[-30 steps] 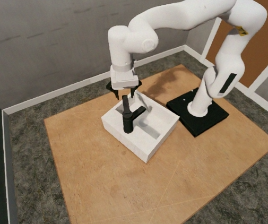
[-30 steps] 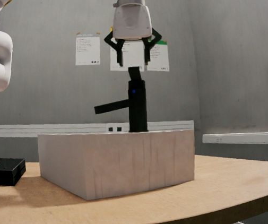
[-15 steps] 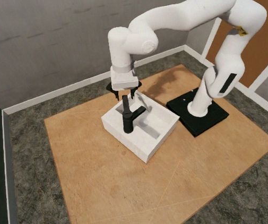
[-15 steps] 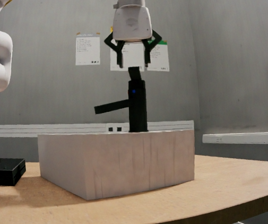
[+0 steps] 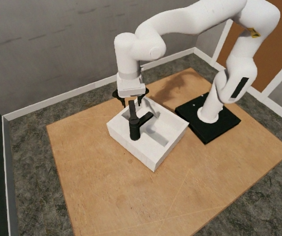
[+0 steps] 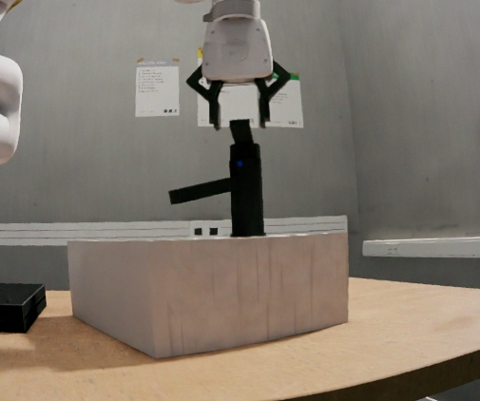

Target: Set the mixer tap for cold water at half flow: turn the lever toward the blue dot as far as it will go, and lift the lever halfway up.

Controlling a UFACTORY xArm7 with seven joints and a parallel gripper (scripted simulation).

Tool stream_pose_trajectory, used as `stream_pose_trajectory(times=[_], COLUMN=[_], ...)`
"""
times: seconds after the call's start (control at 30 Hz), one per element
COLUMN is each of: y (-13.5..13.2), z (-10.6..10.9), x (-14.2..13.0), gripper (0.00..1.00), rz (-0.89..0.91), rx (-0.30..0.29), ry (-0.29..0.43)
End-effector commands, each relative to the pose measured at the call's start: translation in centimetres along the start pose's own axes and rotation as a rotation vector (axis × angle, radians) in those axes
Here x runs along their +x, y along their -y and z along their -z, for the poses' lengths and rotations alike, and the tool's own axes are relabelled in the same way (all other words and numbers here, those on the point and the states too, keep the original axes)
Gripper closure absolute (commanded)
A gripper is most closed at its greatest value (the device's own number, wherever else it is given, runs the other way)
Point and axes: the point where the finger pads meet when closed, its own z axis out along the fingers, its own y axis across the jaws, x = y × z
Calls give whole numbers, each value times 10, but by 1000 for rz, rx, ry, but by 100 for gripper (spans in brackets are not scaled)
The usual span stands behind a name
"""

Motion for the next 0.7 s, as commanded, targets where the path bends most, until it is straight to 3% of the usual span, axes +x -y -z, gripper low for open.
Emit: stream_pose_trajectory(times=[0.0,0.67], y=[-1,-1], z=[-3,-17], x=[0,0], gripper=[35,35], rz=[0,0], rx=[-5,-5], ry=[0,0])
